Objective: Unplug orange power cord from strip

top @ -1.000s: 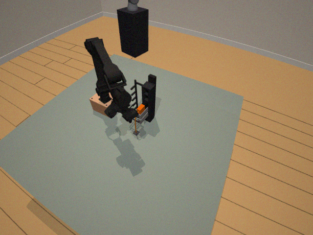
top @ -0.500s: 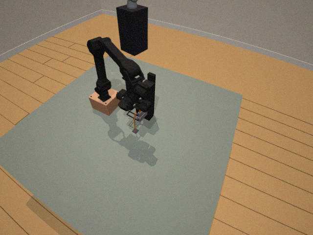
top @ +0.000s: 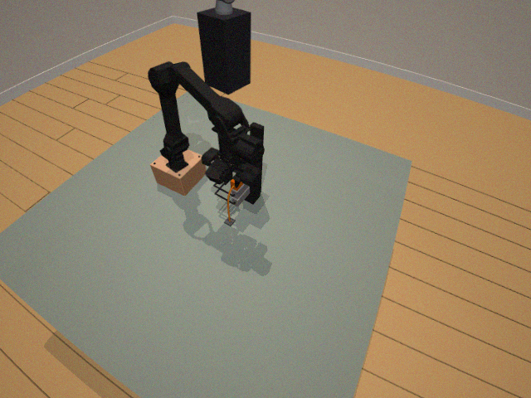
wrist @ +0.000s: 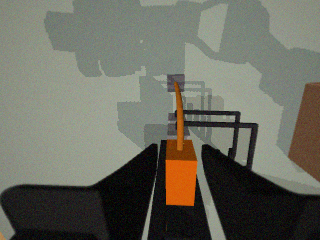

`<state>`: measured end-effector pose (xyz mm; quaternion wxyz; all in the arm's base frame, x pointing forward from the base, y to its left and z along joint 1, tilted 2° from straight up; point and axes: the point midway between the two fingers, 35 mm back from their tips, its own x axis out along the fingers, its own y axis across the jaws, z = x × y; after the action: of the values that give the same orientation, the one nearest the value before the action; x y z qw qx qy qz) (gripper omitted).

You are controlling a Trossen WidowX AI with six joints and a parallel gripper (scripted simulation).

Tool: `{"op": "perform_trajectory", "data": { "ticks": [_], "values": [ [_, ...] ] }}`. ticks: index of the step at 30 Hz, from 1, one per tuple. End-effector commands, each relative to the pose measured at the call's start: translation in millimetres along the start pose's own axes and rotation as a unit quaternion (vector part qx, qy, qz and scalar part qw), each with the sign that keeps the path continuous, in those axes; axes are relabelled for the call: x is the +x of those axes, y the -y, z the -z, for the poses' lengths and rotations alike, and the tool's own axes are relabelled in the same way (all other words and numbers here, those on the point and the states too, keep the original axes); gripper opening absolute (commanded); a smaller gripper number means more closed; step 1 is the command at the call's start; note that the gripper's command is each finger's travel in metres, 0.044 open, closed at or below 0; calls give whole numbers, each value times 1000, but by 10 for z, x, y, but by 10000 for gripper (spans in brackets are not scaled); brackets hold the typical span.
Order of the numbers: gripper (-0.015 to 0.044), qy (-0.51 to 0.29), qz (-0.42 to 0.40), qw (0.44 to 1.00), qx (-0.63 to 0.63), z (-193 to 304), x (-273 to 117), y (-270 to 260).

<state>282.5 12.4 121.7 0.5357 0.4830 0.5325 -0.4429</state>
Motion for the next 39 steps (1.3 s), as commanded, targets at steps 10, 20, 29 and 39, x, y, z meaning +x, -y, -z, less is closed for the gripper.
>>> {"op": "perform_trajectory", "data": {
  "ticks": [10,20,29,39],
  "values": [
    [160,1,1,1000,2,210,0,16],
    [160,1,1,1000,2,221,95,16],
    [48,-1,1,1000,0,225,92,17],
    [0,-1,1,1000,0,210,92,15]
  ]
}}
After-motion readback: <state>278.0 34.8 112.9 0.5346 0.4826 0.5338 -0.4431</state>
